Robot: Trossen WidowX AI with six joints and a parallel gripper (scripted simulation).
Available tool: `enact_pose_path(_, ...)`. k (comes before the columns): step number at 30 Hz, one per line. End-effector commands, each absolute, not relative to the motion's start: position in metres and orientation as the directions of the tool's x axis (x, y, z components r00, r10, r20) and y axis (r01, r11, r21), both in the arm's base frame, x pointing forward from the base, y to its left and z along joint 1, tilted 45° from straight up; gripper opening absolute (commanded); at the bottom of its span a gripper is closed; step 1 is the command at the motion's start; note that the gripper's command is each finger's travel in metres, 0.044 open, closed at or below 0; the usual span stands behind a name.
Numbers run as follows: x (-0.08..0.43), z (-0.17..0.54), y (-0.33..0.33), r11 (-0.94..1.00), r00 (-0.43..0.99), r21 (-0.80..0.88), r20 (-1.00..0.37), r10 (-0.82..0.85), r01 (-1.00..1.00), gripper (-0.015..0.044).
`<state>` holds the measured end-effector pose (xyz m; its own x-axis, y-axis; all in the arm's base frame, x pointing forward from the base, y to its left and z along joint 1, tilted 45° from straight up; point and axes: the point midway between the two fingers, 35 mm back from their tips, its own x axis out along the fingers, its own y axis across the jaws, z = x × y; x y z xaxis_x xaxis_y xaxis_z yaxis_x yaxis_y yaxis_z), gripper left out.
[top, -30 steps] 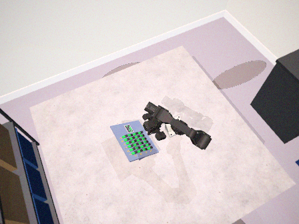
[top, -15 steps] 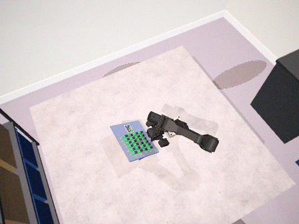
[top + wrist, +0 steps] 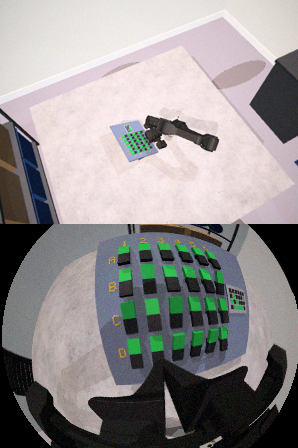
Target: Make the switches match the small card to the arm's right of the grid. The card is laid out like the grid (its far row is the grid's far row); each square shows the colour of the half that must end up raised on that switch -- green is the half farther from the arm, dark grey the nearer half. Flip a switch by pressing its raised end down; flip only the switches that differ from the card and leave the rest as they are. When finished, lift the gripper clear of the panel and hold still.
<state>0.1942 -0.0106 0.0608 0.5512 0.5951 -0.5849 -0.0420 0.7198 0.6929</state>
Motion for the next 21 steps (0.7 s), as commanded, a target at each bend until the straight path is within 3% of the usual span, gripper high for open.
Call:
enact_pose_path(1,0.1961,0.0581,-0.0062,0.716,0.551,0.697,-0.581,0.599,-0.042,0.0000)
enact_pose_path(21,0.1973,0.0569,-0.0048,0.715,0.551,0.697,-0.581,0.599,-0.042,0.0000)
